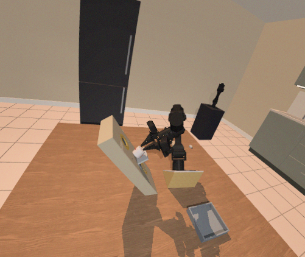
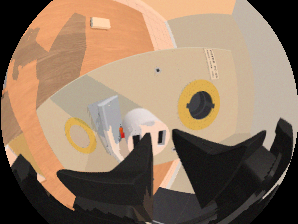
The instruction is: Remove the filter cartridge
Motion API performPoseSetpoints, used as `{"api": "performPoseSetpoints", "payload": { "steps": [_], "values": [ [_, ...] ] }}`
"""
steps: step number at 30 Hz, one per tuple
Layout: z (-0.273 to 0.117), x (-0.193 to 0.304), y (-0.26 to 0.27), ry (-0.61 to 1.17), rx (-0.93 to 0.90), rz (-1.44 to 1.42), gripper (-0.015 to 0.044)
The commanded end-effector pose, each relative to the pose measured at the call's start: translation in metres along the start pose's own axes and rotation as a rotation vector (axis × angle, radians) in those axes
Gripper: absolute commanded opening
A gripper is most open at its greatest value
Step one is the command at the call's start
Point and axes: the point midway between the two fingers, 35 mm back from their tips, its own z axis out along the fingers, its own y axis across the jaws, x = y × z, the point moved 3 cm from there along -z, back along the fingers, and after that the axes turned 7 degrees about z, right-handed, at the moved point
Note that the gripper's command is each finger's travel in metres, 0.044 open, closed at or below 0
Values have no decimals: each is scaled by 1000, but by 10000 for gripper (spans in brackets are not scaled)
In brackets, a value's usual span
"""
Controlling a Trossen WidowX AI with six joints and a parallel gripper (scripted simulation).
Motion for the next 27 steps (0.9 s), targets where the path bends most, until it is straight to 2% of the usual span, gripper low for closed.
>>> {"api": "performPoseSetpoints", "payload": {
  "steps": [1,5,15,27],
  "values": [
    [0,0,0,1,1,-2,98],
    [1,-1,-2,6,-40,0,98],
    [3,-3,-16,94,-316,16,98],
    [3,-3,-16,96,-320,17,98]
  ]
}}
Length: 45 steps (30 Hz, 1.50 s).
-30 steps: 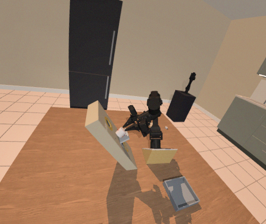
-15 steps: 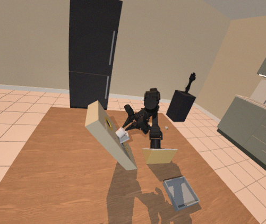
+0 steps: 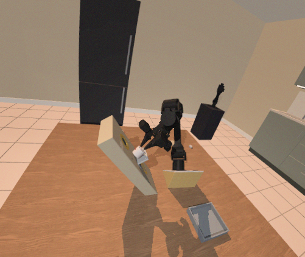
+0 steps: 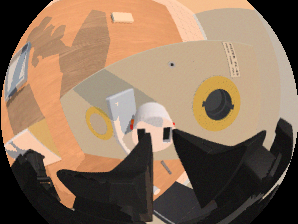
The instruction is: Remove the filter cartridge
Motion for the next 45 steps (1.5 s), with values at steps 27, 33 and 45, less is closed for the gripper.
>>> {"api": "performPoseSetpoints", "payload": {
  "steps": [27,33,45],
  "values": [
    [1,-1,1,2,-8,1,98],
    [1,-1,1,2,-8,1,98],
    [-24,-14,-38,-91,274,-5,98]
  ]
}}
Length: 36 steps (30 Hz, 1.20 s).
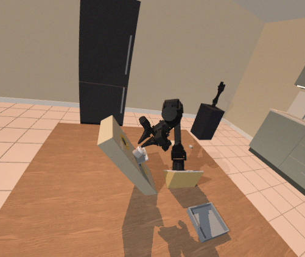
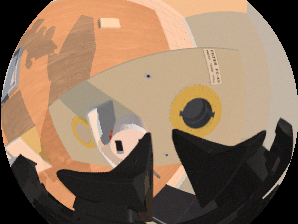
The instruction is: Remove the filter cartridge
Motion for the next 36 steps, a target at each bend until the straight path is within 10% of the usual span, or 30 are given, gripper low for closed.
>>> {"api": "performPoseSetpoints", "payload": {
  "steps": [1,10,22,26,36],
  "values": [
    [-19,-4,-30,-47,195,10,98],
    [-21,-4,-32,-48,208,11,98],
    [-77,-21,-81,-50,195,12,413],
    [-67,-18,-69,-55,134,212,308],
    [-31,1,-16,77,-78,1037,305]
  ]
}}
